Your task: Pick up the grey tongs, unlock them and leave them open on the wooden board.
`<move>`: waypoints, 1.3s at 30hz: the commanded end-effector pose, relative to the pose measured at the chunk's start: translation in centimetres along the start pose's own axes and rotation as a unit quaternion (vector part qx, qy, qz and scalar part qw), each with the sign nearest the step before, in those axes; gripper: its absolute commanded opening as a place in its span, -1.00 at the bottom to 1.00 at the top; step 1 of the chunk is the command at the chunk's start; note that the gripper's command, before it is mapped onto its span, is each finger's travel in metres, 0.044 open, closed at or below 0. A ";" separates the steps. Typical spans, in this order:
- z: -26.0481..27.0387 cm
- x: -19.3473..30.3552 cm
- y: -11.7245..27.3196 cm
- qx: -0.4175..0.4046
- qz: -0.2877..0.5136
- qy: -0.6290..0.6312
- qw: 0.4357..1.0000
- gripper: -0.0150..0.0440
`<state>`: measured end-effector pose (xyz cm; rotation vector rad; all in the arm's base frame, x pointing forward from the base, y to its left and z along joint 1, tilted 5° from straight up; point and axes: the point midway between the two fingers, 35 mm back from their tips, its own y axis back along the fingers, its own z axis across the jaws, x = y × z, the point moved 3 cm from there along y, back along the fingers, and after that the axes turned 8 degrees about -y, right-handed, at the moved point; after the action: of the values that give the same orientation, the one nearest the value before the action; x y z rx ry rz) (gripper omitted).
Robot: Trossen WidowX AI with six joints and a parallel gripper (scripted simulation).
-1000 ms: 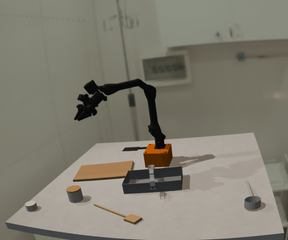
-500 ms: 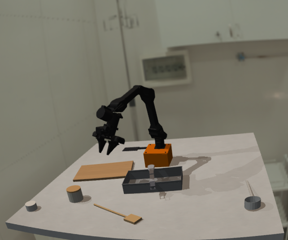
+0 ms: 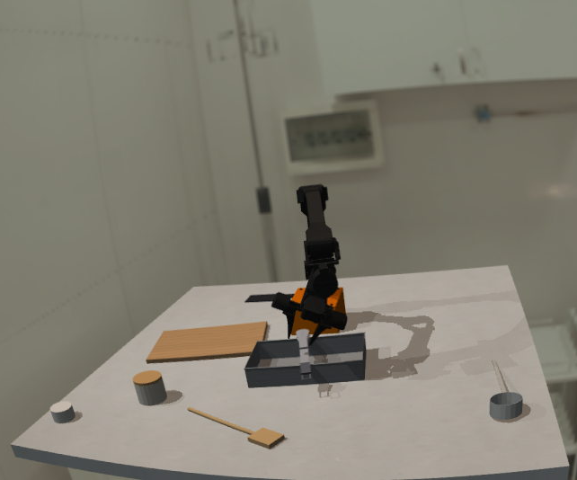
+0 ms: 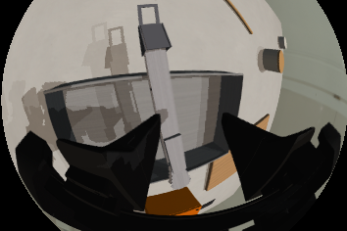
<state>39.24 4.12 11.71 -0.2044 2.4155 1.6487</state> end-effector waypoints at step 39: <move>3.0 1.2 -4.2 0.038 0.008 0.062 0.997 0.39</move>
<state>39.40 5.70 7.29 -0.2883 2.5579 1.5943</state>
